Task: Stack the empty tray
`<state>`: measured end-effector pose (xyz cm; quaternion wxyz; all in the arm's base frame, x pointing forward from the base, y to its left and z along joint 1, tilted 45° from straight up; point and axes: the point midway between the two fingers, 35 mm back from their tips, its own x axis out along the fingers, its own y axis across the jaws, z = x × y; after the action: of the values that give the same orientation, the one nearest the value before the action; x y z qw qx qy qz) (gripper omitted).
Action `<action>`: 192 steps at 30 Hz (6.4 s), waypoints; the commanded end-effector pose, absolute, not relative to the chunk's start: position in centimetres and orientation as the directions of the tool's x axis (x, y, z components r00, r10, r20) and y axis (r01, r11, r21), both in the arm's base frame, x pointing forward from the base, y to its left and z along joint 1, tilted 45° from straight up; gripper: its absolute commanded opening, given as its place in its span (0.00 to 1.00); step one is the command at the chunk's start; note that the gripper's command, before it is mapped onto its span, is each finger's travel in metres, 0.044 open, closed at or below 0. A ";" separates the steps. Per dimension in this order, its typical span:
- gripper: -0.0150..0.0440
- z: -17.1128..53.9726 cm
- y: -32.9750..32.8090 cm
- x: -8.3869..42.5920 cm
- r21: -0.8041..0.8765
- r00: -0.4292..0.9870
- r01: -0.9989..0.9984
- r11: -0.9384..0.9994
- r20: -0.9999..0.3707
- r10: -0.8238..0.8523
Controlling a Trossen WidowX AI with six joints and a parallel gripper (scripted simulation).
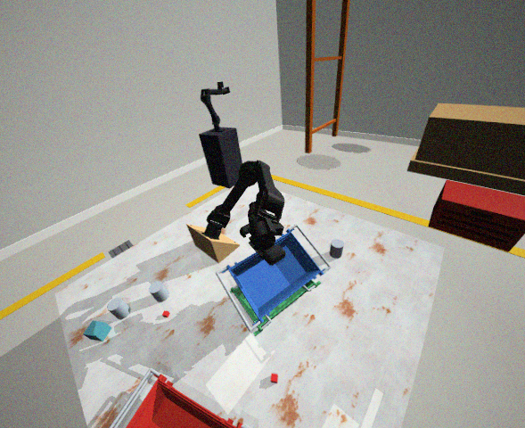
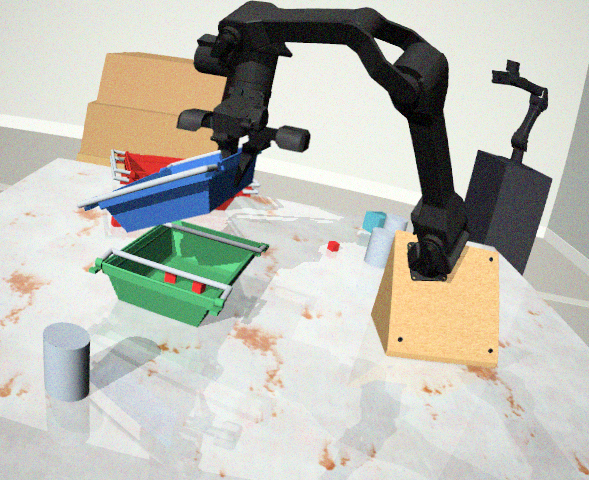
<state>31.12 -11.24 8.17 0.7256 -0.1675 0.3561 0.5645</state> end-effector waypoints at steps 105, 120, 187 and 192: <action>0.25 3.3 -6.1 30.1 0.141 0.133 -0.935 0.325 -0.710 0.692; 0.25 3.3 -6.1 30.1 0.141 0.133 -0.935 0.325 -0.710 0.692; 0.25 2.7 -5.5 29.9 0.141 0.133 -0.935 0.325 -0.709 0.692; 0.25 2.7 -5.5 29.9 0.141 0.133 -0.935 0.325 -0.709 0.692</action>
<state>30.10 -6.00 2.82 0.7373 -0.1735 0.3543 0.5485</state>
